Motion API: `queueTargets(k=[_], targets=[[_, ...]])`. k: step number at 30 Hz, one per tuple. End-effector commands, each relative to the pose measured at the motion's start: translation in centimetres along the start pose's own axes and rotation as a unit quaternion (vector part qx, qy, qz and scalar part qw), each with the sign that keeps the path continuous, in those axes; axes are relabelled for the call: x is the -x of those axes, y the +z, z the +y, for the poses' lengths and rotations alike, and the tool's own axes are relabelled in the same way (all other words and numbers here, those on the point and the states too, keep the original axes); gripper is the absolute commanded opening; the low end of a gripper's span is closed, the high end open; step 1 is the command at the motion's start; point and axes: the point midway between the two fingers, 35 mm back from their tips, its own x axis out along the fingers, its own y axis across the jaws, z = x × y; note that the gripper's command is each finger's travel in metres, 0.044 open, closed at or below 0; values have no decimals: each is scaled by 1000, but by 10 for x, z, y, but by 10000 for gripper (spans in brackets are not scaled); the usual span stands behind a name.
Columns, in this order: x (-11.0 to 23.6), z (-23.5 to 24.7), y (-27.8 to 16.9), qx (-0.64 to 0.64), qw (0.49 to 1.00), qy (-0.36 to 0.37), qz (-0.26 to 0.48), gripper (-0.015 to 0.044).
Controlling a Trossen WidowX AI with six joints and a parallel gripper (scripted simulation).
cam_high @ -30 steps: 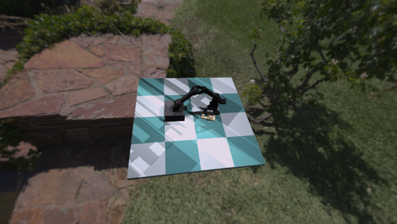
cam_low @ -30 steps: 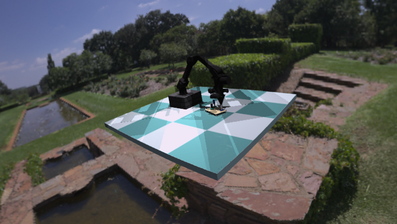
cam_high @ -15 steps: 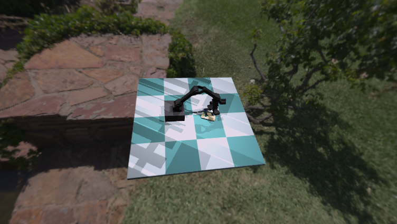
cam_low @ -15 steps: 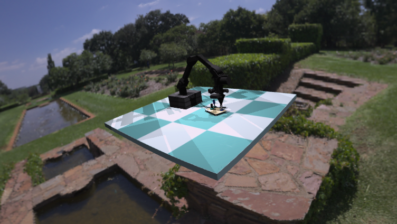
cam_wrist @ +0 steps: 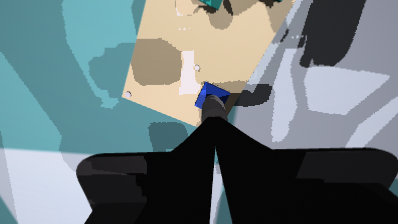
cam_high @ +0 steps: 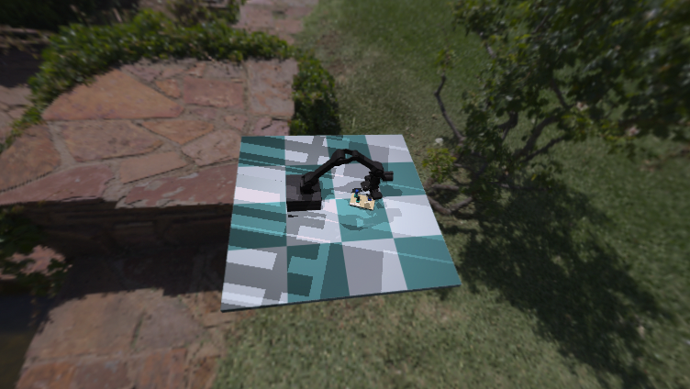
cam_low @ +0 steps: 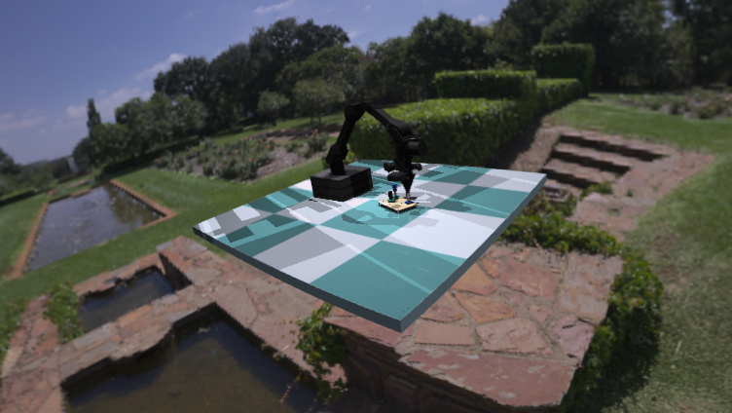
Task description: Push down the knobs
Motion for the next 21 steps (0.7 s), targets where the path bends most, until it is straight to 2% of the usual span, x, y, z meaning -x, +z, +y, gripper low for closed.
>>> queueTargets(k=[1,13,21], targets=[[2,0,-1,-1,1000,-1,-2,0],[19,0,0,-1,1000,-1,-2,0],[14,0,1,0,1000,-1,-5,210]])
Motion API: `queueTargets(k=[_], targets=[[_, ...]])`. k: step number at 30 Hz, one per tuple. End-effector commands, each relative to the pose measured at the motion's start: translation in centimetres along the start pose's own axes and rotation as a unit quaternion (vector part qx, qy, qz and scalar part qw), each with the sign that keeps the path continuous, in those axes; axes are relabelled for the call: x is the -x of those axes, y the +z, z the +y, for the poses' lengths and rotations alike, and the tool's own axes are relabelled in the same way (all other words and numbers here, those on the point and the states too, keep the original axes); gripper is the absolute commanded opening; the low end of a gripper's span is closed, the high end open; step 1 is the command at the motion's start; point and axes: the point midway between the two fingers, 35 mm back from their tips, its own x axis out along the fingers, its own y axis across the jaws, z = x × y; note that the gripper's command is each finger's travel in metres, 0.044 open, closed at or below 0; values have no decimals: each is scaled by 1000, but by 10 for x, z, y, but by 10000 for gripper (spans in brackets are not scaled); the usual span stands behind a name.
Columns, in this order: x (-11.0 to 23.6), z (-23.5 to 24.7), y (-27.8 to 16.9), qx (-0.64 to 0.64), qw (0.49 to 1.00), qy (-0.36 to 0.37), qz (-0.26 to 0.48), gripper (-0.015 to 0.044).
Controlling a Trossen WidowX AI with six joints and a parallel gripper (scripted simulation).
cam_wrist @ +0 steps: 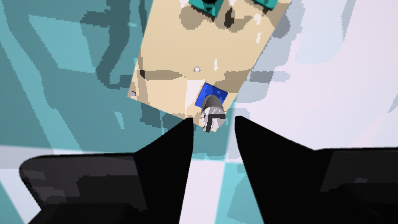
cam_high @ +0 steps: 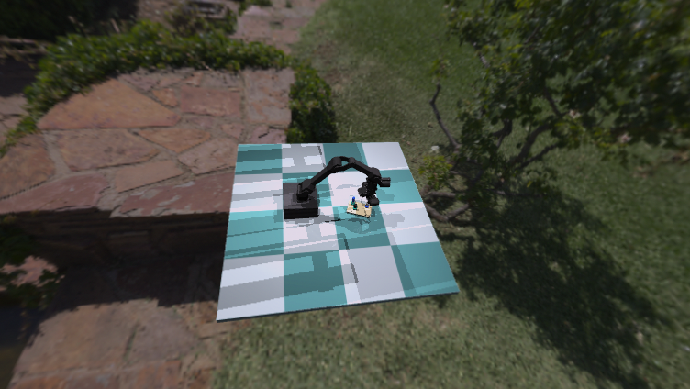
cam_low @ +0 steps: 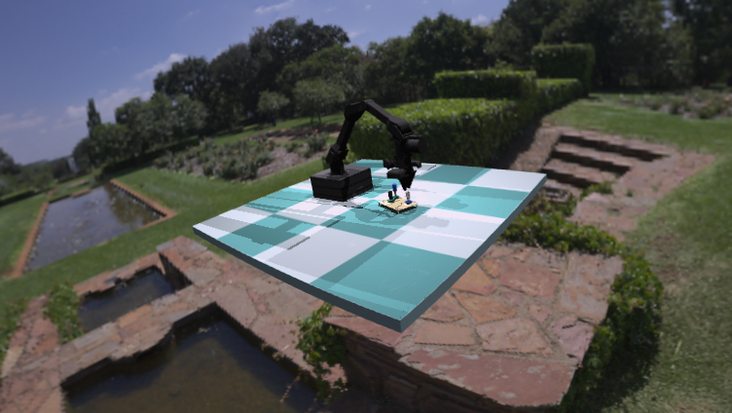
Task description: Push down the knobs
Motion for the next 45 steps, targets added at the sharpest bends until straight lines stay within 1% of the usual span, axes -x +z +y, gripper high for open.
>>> queueTargets(k=[1,3,9,14,18,20,45], targets=[[0,0,2,0,1000,0,-1,236],[5,-1,14,0,1000,0,-1,289],[22,-9,73,-1,1000,-1,-3,440],[27,-17,127,-1,1000,-1,-5,440],[24,-24,172,-1,1000,-2,-7,440],[22,-27,187,-1,1000,-2,-7,440],[22,-27,189,-1,1000,-2,-7,440]])
